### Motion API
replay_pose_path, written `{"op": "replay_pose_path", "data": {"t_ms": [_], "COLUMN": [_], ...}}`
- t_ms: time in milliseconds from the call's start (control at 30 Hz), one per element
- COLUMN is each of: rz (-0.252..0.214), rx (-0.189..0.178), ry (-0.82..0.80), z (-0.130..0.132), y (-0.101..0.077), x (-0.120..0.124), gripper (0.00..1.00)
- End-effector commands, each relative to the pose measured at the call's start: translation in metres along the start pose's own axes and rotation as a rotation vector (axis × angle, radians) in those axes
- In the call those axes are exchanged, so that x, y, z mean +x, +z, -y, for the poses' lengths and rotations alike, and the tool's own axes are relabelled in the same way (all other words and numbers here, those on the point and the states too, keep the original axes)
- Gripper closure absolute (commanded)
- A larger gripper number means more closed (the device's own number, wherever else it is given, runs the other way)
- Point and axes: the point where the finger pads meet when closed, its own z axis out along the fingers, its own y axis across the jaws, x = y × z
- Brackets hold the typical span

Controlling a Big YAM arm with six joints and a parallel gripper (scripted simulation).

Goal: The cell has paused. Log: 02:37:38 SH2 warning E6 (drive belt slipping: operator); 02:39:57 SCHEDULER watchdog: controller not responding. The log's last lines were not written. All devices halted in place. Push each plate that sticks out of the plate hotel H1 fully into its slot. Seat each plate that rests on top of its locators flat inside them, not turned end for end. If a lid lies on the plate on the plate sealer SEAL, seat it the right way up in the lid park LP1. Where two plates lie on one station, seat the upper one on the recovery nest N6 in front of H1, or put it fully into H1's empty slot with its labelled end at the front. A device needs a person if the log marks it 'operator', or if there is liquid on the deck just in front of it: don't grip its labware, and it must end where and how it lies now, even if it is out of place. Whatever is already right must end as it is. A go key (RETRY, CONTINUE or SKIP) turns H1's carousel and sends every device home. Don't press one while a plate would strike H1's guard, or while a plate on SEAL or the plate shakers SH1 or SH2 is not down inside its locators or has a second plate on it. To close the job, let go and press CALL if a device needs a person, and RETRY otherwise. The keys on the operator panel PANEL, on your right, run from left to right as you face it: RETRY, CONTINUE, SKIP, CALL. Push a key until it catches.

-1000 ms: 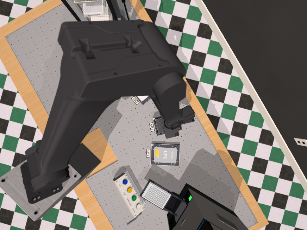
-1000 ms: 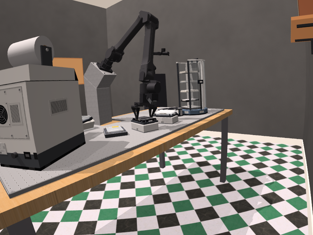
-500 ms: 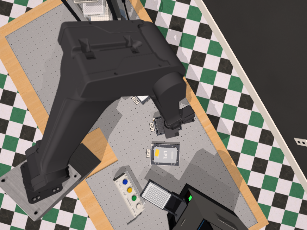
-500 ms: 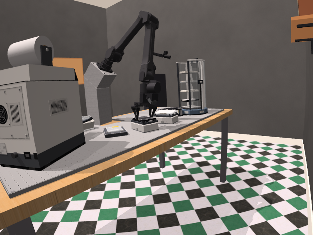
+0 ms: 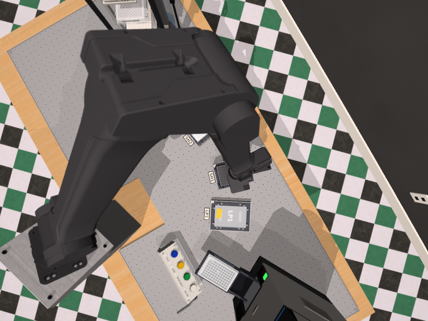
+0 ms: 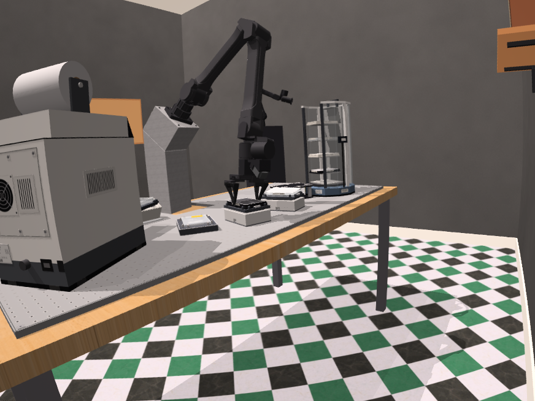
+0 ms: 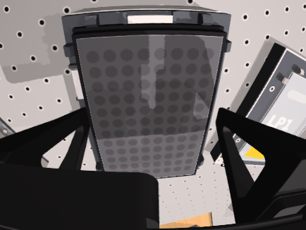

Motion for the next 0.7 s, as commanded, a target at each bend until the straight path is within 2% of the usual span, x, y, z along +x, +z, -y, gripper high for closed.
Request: {"op": "replay_pose_path", "data": {"t_ms": [0, 600, 633, 667], "rz": [0.008, 0.008, 0.025, 0.016], "rx": [-0.016, -0.016, -0.022, -0.019], "ry": [-0.001, -0.001, -0.004, -0.002], "z": [-0.011, -0.011, -0.014, -0.012], "y": [0.009, 0.009, -0.003, -0.01], "x": [-0.002, -0.002, -0.01, -0.006], "gripper": [0.0, 0.0, 0.0, 0.0]}}
